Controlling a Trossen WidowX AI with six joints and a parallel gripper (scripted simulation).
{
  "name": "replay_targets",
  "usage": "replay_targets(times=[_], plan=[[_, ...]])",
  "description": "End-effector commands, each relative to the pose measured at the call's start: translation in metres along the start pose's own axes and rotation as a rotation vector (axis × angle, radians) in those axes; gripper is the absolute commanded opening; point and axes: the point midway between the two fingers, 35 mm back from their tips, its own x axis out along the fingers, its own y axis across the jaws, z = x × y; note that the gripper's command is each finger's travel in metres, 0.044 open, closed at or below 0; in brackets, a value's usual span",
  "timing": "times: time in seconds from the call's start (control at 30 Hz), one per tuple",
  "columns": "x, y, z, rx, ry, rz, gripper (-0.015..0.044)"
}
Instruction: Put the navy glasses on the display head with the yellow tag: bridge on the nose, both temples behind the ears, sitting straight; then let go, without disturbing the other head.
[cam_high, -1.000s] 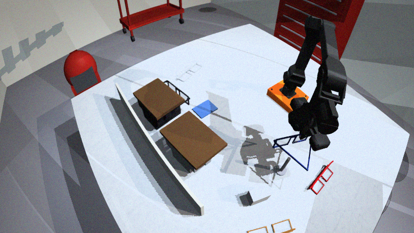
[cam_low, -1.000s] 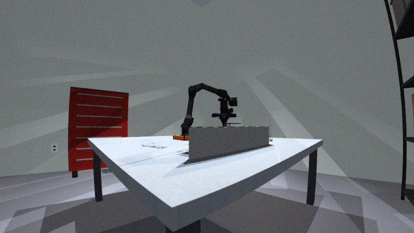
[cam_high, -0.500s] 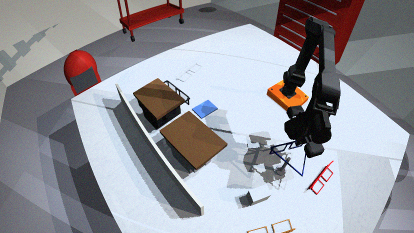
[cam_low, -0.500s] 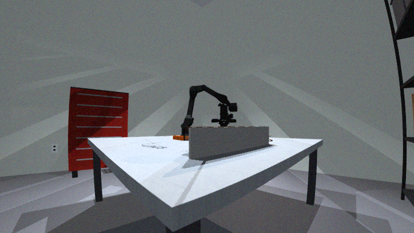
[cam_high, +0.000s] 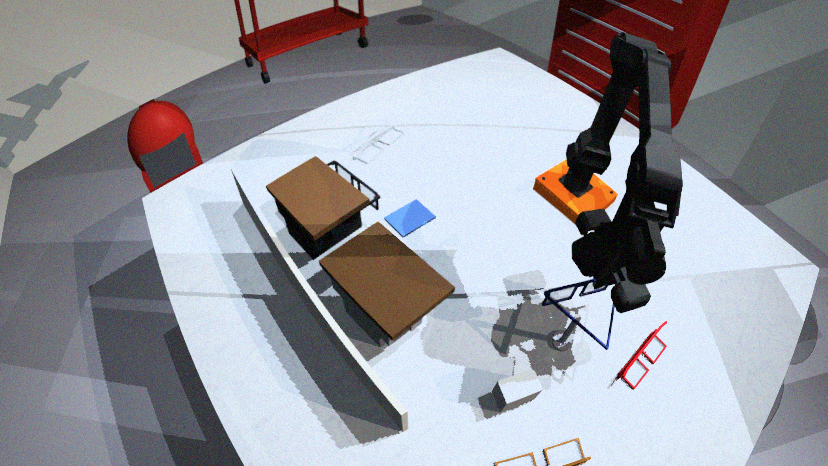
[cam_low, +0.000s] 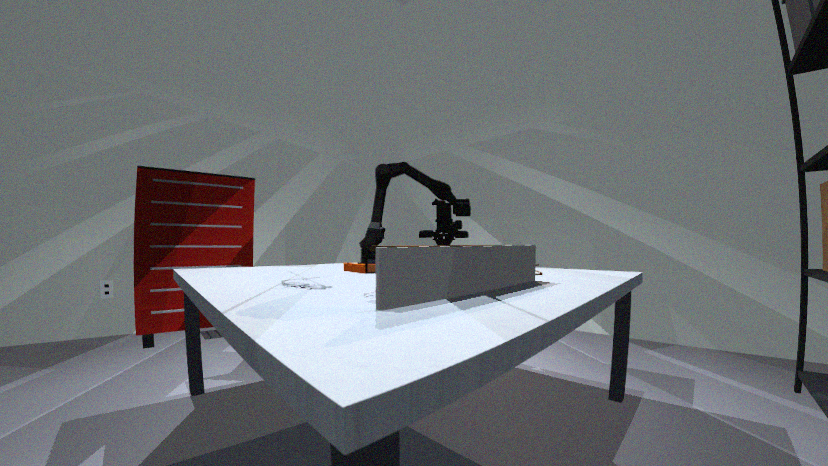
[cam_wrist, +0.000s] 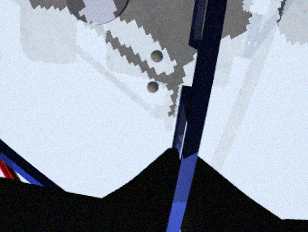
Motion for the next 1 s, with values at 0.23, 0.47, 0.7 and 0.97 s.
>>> replay_targets(times=[0.23,0.47,0.7,0.97], plan=[[0.001,-0.005,-0.008,0.005,0.005,-0.002,0.0],[0.001,-0.007,-0.013,0.005,0.006,-0.003,0.0],[0.001,-0.01,-0.018,0.005,0.006,-0.003,0.0],[0.001,-0.011,-0.024,0.005,0.007,-0.003,0.0]])
